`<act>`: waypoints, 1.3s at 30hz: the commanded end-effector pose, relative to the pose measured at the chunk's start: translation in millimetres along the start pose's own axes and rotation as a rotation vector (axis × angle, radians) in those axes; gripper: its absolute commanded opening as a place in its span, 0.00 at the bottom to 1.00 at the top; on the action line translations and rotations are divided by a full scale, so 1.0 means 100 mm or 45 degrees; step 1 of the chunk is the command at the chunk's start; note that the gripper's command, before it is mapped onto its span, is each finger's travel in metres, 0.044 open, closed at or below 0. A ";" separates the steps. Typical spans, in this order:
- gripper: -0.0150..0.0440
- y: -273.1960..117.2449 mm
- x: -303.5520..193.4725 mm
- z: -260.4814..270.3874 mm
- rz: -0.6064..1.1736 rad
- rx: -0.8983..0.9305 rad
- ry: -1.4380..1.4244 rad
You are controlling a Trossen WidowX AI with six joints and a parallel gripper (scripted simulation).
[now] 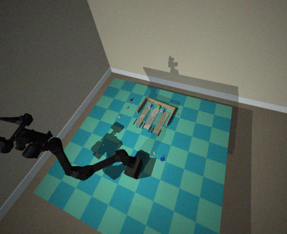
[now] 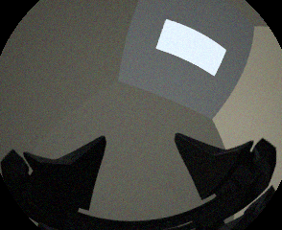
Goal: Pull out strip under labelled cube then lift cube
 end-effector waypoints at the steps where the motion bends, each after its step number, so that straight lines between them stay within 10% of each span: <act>1: 0.93 -0.08 0.10 -0.70 0.070 -0.206 -0.188; 18: 0.93 -1.17 0.81 -2.94 0.458 -0.978 -0.727; 39: 0.93 -3.94 1.96 -4.07 1.189 -1.917 -0.801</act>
Point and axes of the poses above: the point midway between the two fingers, 35 mm back from their tips, its own y axis out along the fingers, its own z axis across the jaws, x = y × z, the point moved 3 cm from there along -y, back along the fingers, and after that the axes turned 15 degrees about y, right-handed, at the moved point
